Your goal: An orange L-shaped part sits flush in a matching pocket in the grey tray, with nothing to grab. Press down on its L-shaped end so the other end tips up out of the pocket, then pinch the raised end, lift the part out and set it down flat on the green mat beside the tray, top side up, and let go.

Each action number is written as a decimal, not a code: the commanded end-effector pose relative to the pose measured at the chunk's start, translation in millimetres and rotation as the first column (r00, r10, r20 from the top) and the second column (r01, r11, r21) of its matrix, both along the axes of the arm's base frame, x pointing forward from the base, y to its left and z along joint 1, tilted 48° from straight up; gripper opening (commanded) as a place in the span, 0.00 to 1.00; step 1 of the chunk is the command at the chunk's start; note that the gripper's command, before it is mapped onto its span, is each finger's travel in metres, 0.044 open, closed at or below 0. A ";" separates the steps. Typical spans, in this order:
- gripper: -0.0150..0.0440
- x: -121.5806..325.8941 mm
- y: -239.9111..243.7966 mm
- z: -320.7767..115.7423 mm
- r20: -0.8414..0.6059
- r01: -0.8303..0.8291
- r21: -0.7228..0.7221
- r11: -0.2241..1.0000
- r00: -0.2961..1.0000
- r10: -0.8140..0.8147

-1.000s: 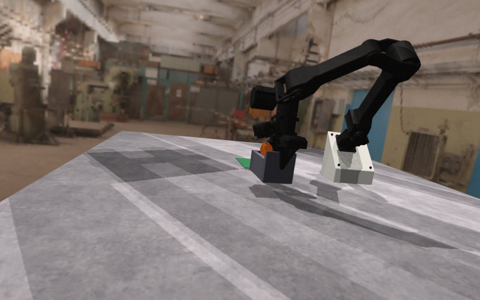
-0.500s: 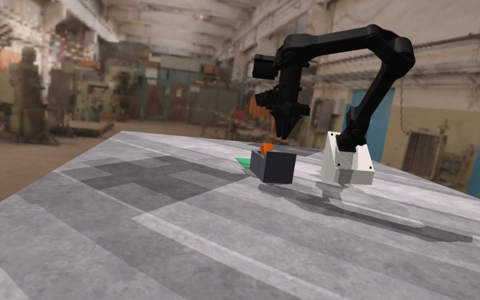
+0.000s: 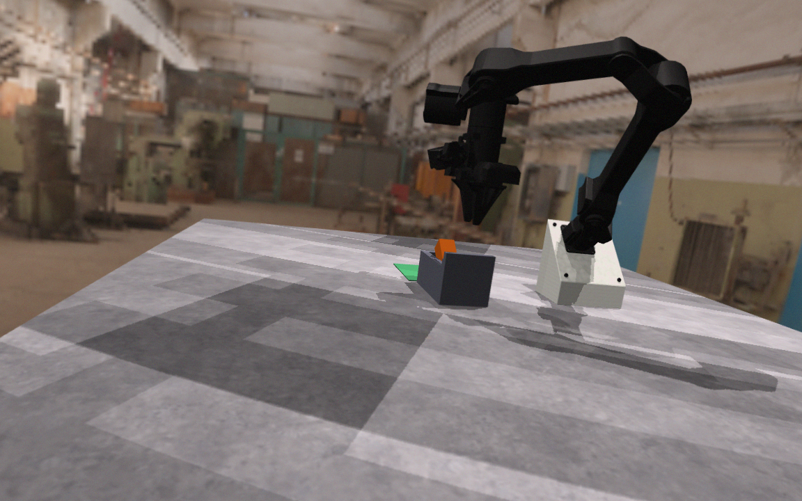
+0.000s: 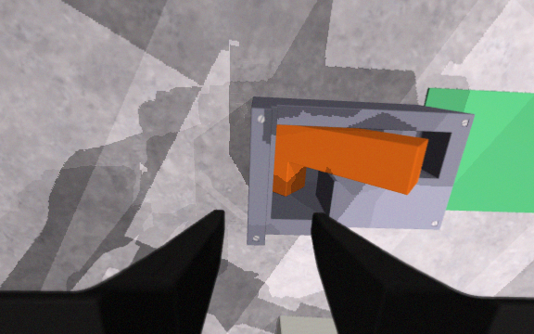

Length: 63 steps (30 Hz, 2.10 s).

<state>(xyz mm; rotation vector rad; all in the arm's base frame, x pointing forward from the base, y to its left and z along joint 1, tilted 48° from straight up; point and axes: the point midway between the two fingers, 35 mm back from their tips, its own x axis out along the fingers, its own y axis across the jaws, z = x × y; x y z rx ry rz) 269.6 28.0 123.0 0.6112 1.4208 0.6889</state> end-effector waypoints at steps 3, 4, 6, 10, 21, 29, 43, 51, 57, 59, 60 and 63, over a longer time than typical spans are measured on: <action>0.56 -0.1 0.0 -0.1 -0.002 0.004 0.000 1.000 1.000 -0.004; 0.56 -0.1 0.0 -0.1 -0.002 0.004 0.000 1.000 1.000 -0.004; 0.56 -0.1 0.0 -0.1 -0.002 0.004 0.000 1.000 1.000 -0.004; 0.56 -0.1 0.0 -0.1 -0.002 0.004 0.000 1.000 1.000 -0.004; 0.73 6.4 -15.3 -14.7 -0.333 0.301 -0.045 0.953 0.895 -0.298; 0.73 14.0 -44.1 -43.2 -0.728 0.657 -0.350 0.668 0.259 -0.635; 0.73 15.2 -52.8 -52.3 -0.757 0.683 -0.475 0.555 0.004 -0.653; 0.73 15.8 -44.4 -60.1 -0.757 0.683 -0.475 0.555 0.004 -0.653; 0.73 15.8 -29.8 -72.8 -0.758 0.683 -0.474 0.556 0.004 -0.652; 0.73 15.9 -29.2 -73.4 -0.758 0.683 -0.474 0.555 0.004 -0.652; 0.73 16.0 -28.6 -73.9 -0.758 0.683 -0.474 0.555 0.004 -0.652; 0.73 16.3 -25.8 -76.6 -0.758 0.684 -0.474 0.555 0.004 -0.652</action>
